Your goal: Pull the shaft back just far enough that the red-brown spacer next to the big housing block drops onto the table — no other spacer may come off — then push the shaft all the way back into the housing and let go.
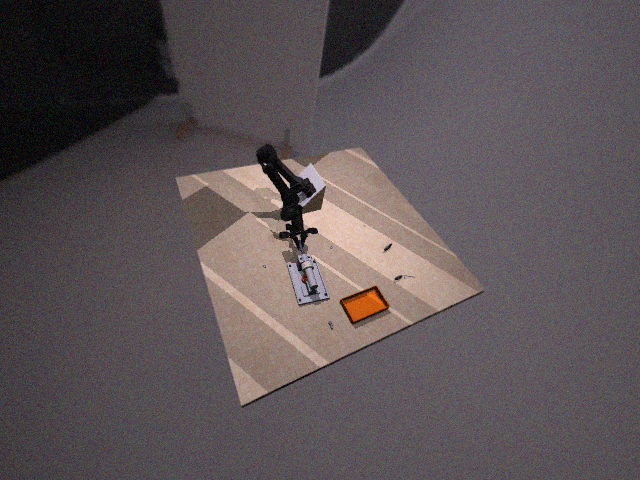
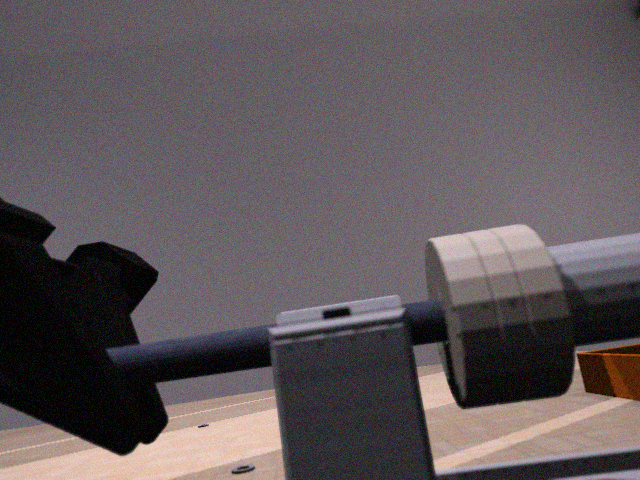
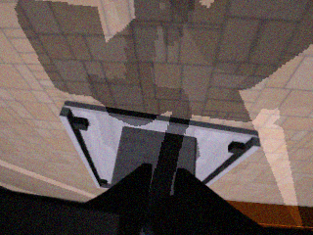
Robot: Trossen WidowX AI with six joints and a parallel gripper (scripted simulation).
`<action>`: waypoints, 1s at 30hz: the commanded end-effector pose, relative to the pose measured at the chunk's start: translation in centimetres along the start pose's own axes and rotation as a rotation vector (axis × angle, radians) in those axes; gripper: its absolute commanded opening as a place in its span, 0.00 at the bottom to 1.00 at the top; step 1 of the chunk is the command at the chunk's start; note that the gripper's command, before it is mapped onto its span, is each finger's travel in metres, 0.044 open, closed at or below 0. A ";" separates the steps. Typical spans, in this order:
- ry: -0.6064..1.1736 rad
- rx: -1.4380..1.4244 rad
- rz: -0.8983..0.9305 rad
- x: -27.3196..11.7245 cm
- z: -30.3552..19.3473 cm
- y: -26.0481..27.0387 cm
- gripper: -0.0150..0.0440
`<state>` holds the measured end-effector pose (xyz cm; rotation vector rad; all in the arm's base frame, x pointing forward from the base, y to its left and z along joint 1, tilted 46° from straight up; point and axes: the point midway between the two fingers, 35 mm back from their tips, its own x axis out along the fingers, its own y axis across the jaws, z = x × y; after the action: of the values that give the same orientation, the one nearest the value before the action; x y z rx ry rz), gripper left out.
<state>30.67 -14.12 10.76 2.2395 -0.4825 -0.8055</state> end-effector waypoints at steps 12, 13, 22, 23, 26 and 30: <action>0.006 0.003 -0.001 0.5 -0.6 0.0 0.25; 0.006 0.003 -0.001 0.5 -0.6 0.0 0.25; 0.006 0.003 -0.001 0.7 -0.9 0.0 0.25; 0.006 0.003 -0.001 0.7 -0.9 0.0 0.25; 0.006 0.003 -0.001 0.8 -1.0 0.0 0.25; 0.006 0.003 -0.001 0.9 -1.1 0.0 0.25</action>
<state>31.68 -14.16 10.89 2.2394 -0.4831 -0.8051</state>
